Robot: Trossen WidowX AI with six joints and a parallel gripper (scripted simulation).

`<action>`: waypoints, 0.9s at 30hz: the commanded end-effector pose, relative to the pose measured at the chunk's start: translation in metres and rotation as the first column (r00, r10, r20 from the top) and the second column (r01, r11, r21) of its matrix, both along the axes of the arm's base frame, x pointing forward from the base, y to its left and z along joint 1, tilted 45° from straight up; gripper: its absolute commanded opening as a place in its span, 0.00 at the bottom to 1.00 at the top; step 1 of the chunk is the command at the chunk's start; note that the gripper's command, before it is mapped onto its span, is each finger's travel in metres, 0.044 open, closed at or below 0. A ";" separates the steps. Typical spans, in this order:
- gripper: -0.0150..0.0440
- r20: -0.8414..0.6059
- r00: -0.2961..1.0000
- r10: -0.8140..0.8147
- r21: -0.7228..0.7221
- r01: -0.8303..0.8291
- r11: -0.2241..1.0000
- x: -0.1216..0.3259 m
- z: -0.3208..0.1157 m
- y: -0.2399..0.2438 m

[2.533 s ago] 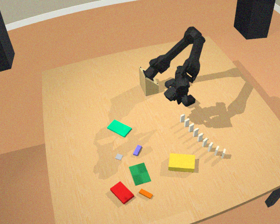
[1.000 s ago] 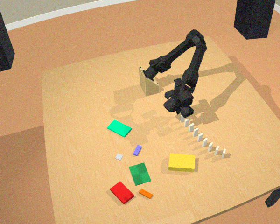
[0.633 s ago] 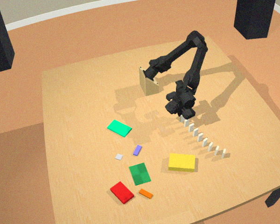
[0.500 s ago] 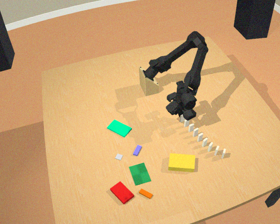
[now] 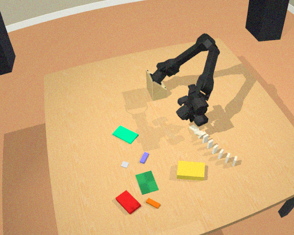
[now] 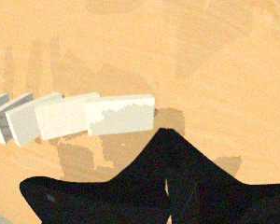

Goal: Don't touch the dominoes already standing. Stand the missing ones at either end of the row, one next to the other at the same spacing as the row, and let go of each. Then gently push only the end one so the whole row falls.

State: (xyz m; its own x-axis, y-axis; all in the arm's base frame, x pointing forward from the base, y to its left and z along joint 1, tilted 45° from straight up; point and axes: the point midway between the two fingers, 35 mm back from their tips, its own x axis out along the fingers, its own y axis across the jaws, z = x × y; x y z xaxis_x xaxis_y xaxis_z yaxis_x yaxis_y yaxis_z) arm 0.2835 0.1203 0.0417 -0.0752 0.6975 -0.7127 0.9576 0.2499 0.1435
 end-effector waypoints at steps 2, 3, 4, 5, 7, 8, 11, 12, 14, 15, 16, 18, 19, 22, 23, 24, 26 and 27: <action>0.25 0.028 1.000 -0.002 0.003 0.002 1.000 0.019 0.025 -0.017; 0.25 0.032 0.999 -0.001 0.003 0.001 1.000 0.023 0.029 -0.021; 0.25 0.036 0.999 0.000 0.004 0.000 1.000 0.026 0.032 -0.023; 0.25 0.038 0.999 0.000 0.004 0.000 1.000 0.028 0.034 -0.025; 0.25 0.038 0.999 0.000 0.004 0.000 1.000 0.028 0.035 -0.026; 0.25 0.038 0.999 0.000 0.004 0.000 1.000 0.028 0.035 -0.026; 0.25 0.038 0.999 0.000 0.004 0.000 1.000 0.028 0.035 -0.026; 0.25 0.038 0.999 0.000 0.004 0.000 1.000 0.028 0.035 -0.026; 0.25 0.038 0.999 0.000 0.004 0.000 1.000 0.028 0.035 -0.026; 0.25 0.038 0.999 0.000 0.004 0.000 1.000 0.028 0.035 -0.026; 0.25 0.038 0.999 0.000 0.004 0.000 1.000 0.028 0.035 -0.026; 0.25 0.038 0.999 0.000 0.004 0.000 1.000 0.028 0.035 -0.026; 0.25 0.038 0.999 0.000 0.004 0.000 1.000 0.028 0.035 -0.026; 0.25 0.038 0.999 0.000 0.004 0.000 1.000 0.028 0.035 -0.026; 0.25 0.038 0.999 0.000 0.004 0.000 1.000 0.028 0.035 -0.026; 0.25 0.038 0.999 0.000 0.004 0.000 1.000 0.028 0.035 -0.026; 0.25 0.038 0.999 0.000 0.004 0.000 1.000 0.028 0.035 -0.026; 0.25 0.038 0.999 0.000 0.004 0.000 1.000 0.028 0.035 -0.026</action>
State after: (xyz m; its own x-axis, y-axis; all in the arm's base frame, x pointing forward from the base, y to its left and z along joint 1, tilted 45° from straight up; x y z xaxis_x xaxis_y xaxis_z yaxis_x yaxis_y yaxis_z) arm 0.3114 0.0949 0.0764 -0.0483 0.7023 -0.7102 0.9532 0.2448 0.1772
